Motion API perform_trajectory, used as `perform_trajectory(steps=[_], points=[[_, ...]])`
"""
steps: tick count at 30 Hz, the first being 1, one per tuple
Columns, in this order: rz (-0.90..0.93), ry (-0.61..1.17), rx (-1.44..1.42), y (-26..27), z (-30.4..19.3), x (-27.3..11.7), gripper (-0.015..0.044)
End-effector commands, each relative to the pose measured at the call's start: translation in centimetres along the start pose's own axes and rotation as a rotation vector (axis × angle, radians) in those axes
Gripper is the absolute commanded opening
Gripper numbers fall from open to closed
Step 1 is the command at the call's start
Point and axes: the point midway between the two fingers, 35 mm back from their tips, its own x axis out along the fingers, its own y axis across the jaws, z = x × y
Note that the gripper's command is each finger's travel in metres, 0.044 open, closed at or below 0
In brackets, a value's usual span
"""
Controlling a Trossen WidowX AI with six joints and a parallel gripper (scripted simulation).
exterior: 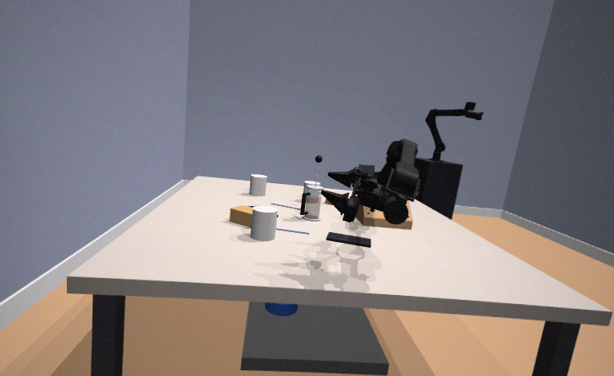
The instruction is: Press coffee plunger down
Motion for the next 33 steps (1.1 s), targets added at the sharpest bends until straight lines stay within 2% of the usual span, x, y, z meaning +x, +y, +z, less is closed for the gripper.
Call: perform_trajectory(steps=[1, 4, 7, 12, 18, 22, 26, 33], points=[[-0.004, 0.005, -0.011, -0.1, -0.1, 0.3, 0.0426], [-0.03, 0.046, -0.09, -0.8, -1.1, 2.1, 0.044], [-0.086, 0.144, -0.251, -2.9, -3.2, 5.9, 0.044], [-0.17, 0.381, -0.516, -8.4, -7.0, 11.9, 0.044], [-0.232, 0.719, -0.725, -17.3, -10.8, 16.2, 0.044], [-0.208, 0.981, -0.786, -23.6, -13.1, 17.4, 0.044], [-0.125, 1.238, -0.759, -29.3, -15.2, 16.9, 0.044], [0.129, 1.519, -0.524, -36.4, -17.5, 13.9, 0.044]])
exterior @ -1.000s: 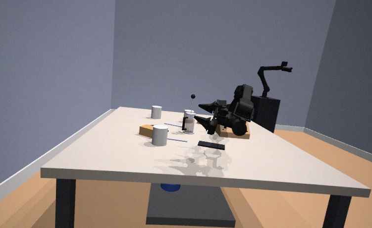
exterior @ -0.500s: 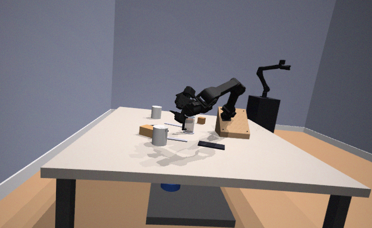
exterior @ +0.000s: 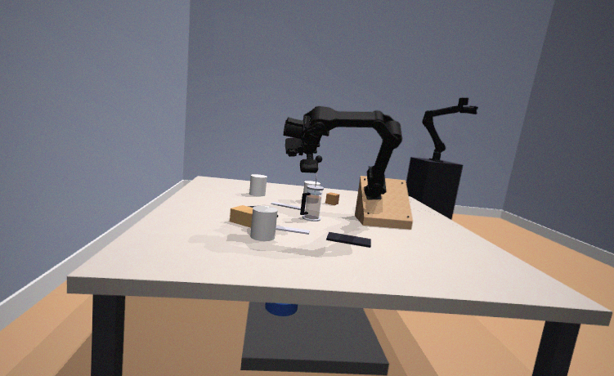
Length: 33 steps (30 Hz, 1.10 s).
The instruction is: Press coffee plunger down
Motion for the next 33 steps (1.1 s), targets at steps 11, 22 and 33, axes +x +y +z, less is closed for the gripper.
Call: perform_trajectory(steps=[11, 22, 33], points=[[0.769, -0.24, 0.129, -4.0, -9.4, 2.2, 0.044], [0.825, -0.998, 0.432, -9.6, -12.9, -1.1, 0.044], [0.821, -1.013, 0.436, -5.1, -12.8, 2.5, 0.044]])
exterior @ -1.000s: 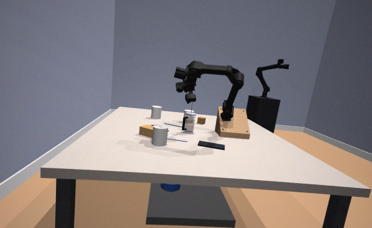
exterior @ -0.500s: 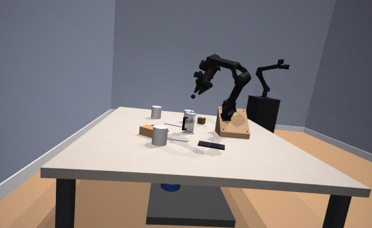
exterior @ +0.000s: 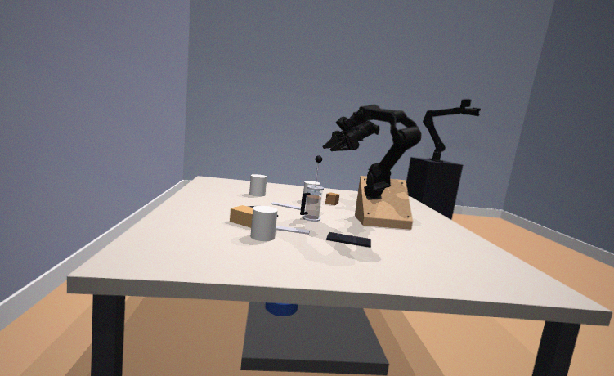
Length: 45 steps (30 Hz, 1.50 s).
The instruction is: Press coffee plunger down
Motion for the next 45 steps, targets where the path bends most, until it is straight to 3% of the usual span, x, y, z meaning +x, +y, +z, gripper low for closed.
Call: perform_trajectory(steps=[1, 37, 45], points=[[0.009, -0.012, 0.002, 0.2, -2.0, 1.2, 0.044], [0.008, -0.014, 0.003, 0.3, -1.8, 5.2, 0.044], [0.008, -0.014, 0.003, 0.3, -1.8, 5.2, 0.023]])
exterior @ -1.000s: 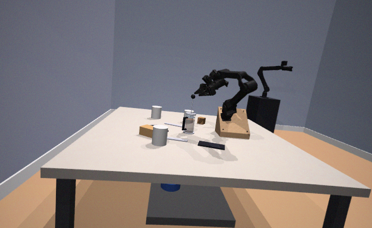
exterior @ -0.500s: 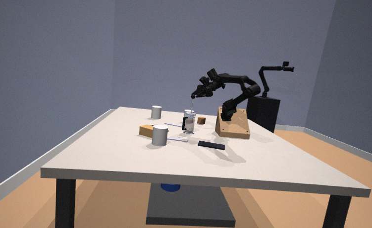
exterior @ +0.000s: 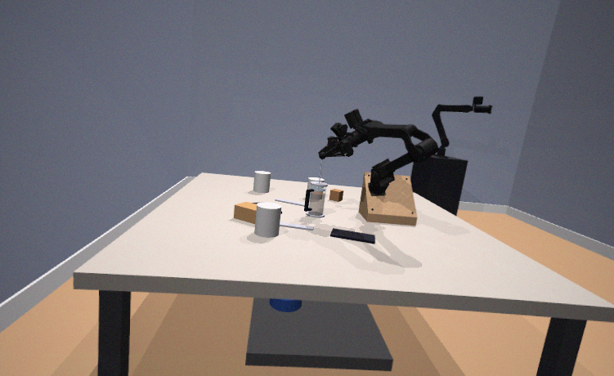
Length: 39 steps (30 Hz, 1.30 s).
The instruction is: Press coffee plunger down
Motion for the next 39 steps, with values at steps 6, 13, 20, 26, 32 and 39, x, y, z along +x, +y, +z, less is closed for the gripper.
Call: perform_trajectory(steps=[6, 13, 20, 26, 32, 39], points=[[-0.003, 0.001, 0.003, 0.0, 0.0, 0.1, 0.0116], [-0.003, 0.001, 0.003, 0.0, 0.0, 0.1, 0.0116], [-0.004, 0.006, 0.002, -0.2, -0.4, 0.4, 0.0116], [-0.008, 0.014, 0.001, -0.6, -1.1, 1.0, 0.0116], [-0.011, 0.02, 0.0, -0.9, -1.9, 1.5, 0.0116], [-0.015, 0.026, -0.002, -1.3, -2.7, 2.2, 0.0116]])
